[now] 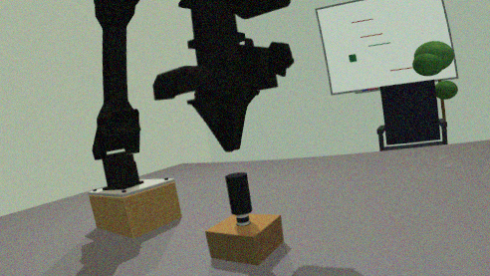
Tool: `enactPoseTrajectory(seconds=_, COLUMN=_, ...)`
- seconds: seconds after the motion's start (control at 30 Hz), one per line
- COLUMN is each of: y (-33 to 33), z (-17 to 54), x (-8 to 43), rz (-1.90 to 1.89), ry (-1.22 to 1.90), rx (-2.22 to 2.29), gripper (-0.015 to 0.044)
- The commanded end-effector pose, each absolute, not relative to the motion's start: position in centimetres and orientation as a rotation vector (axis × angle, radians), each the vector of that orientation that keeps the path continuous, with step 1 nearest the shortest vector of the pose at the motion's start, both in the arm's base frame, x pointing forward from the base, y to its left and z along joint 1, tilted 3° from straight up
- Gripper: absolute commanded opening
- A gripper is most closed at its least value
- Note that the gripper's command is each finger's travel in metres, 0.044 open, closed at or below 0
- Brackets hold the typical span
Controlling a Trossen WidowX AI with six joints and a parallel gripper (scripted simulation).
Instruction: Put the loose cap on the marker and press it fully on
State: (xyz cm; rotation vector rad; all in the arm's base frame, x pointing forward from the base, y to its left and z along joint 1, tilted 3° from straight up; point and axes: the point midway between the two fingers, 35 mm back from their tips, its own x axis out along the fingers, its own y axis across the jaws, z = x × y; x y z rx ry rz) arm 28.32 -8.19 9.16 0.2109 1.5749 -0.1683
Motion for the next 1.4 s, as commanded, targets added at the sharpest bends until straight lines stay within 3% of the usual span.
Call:
enactPoseTrajectory(seconds=0.0, y=-8.2, z=9.0, x=28.3, rz=-0.139, ry=1.579, rx=0.179, gripper=0.0)
enactPoseTrajectory(seconds=1.37, y=-8.1, z=4.9, x=28.3, rz=-0.138, ry=1.579, rx=0.179, gripper=0.0)
